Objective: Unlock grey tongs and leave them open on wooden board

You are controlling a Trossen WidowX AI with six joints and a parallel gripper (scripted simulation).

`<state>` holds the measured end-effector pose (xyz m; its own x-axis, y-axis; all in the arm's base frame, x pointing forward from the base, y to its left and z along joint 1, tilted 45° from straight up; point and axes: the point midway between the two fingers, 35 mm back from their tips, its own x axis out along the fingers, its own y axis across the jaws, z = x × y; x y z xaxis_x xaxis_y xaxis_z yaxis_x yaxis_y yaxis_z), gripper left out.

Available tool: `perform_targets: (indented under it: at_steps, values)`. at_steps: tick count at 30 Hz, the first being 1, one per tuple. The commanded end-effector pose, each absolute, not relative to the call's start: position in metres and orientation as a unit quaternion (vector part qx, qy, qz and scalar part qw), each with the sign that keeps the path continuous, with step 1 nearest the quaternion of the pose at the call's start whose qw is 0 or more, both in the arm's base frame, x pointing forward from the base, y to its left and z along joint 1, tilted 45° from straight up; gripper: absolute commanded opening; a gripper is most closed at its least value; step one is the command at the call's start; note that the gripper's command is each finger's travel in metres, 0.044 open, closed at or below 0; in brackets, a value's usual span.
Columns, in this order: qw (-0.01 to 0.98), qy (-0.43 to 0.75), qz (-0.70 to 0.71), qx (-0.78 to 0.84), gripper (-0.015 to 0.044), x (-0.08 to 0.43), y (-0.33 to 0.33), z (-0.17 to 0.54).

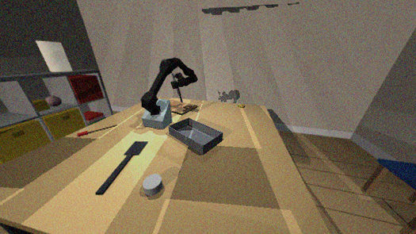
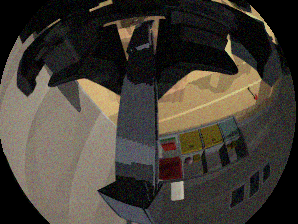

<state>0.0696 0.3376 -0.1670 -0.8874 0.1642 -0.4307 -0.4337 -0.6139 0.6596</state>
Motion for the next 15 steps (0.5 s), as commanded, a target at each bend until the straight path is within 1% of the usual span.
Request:
perform_targets:
  at_steps: [1, 6, 15]
  values:
    - [0.172, 0.401, 0.885, -0.161, -0.0150, 0.070, 0.340, -0.165]
    - [0.149, 0.414, 0.877, -0.193, -0.0150, 0.064, 0.339, -0.170]
    - [0.065, 0.452, 0.831, -0.319, -0.0150, 0.046, 0.335, -0.185]
